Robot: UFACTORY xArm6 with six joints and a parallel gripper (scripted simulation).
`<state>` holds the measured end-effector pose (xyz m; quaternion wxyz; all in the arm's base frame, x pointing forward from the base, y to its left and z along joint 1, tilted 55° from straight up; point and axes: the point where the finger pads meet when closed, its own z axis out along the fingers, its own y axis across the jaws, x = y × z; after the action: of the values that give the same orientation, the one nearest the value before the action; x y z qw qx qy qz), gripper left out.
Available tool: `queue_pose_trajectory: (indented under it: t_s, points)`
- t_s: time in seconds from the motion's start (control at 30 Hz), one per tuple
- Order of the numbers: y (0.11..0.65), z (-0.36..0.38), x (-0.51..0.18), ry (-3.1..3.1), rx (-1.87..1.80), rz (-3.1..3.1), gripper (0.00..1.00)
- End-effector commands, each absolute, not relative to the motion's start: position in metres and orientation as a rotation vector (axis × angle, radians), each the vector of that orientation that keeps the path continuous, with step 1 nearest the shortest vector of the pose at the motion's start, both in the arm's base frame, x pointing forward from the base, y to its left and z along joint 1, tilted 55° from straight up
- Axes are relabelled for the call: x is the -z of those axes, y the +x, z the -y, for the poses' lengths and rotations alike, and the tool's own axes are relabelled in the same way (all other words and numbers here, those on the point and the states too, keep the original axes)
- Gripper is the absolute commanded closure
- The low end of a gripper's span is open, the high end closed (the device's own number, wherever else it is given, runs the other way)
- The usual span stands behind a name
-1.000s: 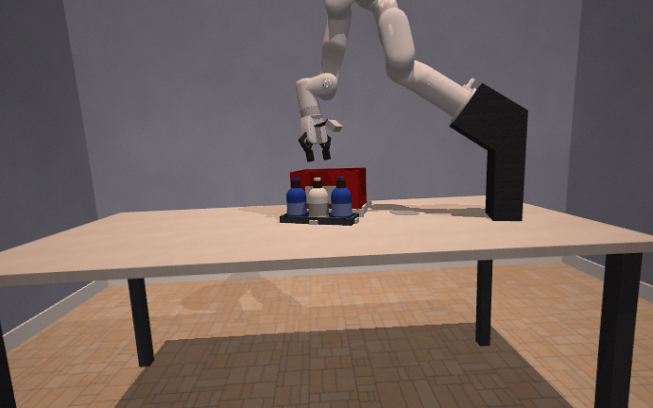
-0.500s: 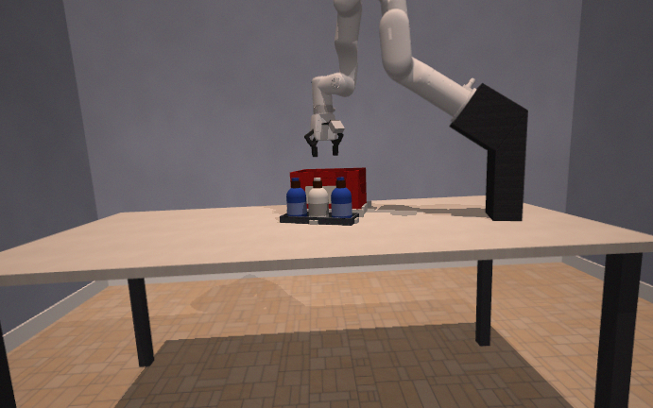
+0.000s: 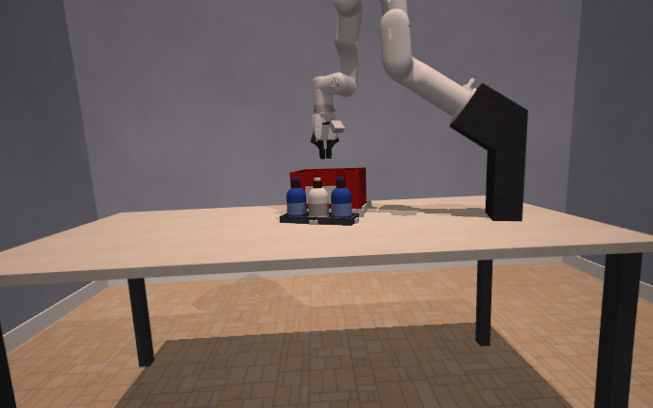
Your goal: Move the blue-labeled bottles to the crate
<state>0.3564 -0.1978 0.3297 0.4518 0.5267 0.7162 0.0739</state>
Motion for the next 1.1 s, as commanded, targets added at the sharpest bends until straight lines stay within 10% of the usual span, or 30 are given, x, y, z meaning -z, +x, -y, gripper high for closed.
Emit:
queue_pose_trajectory:
  t_s: [0.0,1.07]
  points:
    - [0.357,0.198,-0.331,1.3,-0.183,-1.767,1.0]
    - [0.361,0.187,-0.326,1.31,-0.191,-1.779,1.0]
